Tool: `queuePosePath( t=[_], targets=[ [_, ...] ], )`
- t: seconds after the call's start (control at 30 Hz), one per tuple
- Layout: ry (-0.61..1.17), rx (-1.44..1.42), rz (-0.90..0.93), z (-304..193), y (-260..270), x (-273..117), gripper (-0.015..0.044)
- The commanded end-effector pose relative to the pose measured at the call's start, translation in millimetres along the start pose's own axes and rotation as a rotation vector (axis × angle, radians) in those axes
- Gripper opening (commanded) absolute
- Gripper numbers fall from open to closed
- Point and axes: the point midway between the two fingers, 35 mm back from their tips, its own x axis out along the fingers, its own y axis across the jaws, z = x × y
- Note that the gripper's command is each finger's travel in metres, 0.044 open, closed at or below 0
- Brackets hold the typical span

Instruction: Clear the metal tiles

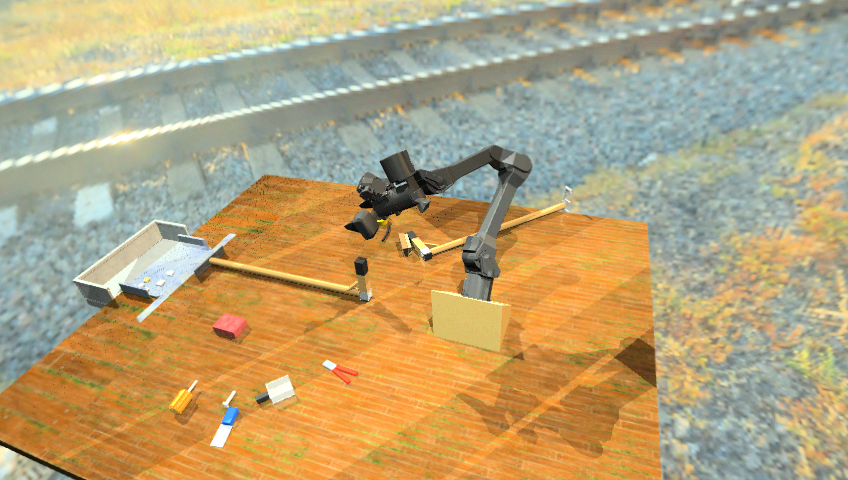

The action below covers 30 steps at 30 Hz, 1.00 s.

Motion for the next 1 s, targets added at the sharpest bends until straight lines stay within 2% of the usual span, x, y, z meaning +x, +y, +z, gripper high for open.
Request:
queuePosePath(
  t=[0.0, 0.57, 0.97],
  targets=[
    [0.046, 0.000, 0.005, -13.9, 1.9, 10.8, 0.0440],
    [0.277, 0.026, 0.007, -83.0, -1.2, 55.3, 0.0440],
    [0.413, 0.058, 0.013, -126.1, -3.8, 71.6, 0.0440]
  ],
)
